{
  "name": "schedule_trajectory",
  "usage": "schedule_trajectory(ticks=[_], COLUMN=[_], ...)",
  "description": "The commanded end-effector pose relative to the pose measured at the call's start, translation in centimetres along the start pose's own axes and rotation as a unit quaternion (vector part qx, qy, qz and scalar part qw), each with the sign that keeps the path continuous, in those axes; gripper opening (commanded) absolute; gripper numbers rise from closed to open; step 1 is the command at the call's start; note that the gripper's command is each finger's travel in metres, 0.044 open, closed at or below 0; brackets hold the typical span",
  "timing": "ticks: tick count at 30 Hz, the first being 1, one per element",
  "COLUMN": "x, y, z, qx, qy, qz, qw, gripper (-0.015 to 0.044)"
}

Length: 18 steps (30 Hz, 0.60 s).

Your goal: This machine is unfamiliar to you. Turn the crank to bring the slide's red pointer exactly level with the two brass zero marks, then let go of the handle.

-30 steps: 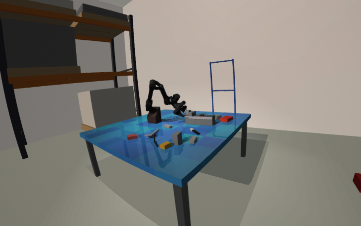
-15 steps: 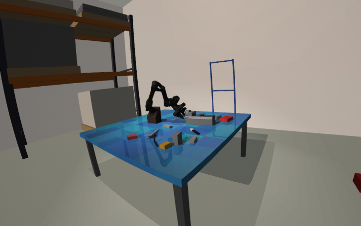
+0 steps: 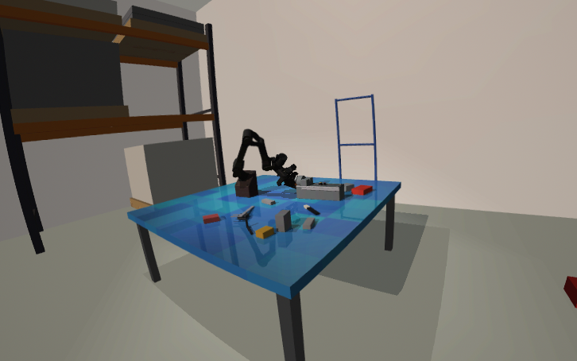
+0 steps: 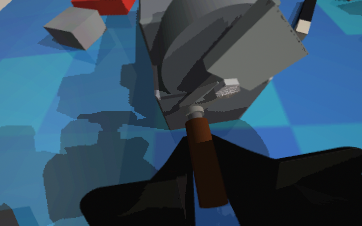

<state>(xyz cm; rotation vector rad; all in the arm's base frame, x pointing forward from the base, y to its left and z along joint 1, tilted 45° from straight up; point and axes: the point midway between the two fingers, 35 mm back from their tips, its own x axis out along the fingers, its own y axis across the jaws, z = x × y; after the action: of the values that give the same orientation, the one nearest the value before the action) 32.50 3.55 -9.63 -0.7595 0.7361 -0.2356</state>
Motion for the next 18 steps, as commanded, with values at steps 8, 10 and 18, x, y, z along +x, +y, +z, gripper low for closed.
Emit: schedule_trajectory(ticks=[8,10,18], x=[-0.04,-0.09,-0.49], y=[0.08,0.17,0.79], z=[0.04,0.08,0.46], qx=[-0.003,-0.003,-0.003], qy=[0.002,0.002,0.002], qz=[-0.001,-0.001,-0.001], qw=[1.0,1.0,1.0], gripper=[0.0,0.0,0.0])
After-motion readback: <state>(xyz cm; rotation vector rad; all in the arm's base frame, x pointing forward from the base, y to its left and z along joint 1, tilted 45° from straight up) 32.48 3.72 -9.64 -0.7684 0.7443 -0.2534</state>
